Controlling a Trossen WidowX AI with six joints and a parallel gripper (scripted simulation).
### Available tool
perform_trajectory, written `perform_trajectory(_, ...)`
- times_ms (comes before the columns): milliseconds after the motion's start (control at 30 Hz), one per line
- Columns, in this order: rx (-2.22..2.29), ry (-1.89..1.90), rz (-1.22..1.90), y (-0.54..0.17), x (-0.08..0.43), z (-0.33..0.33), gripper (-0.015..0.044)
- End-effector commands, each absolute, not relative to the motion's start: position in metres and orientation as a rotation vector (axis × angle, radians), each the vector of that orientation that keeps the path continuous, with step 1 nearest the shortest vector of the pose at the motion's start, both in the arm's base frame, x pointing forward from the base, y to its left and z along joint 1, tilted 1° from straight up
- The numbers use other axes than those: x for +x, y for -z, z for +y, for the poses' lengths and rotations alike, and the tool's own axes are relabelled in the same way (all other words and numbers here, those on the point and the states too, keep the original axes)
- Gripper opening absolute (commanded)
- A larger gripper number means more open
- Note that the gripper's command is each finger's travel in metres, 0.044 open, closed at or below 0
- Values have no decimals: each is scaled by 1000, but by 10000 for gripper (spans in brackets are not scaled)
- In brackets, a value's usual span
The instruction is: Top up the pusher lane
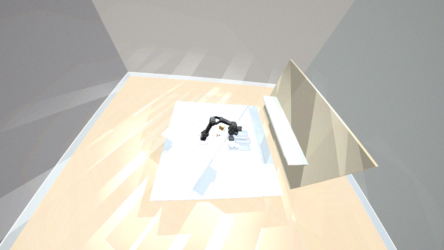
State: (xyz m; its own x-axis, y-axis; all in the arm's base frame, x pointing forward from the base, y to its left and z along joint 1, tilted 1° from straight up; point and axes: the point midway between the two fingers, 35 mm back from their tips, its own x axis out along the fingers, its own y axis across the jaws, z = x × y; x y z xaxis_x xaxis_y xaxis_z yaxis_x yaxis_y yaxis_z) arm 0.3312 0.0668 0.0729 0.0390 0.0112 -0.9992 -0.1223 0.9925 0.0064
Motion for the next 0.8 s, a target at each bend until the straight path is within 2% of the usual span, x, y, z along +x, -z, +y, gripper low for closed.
perform_trajectory(0, -91, -103, 1517, -73, 333, 67, 0)
perform_trajectory(633, -91, -103, 1518, -73, 329, 67, 0)
perform_trajectory(767, -91, -103, 1518, -73, 329, 67, 105)
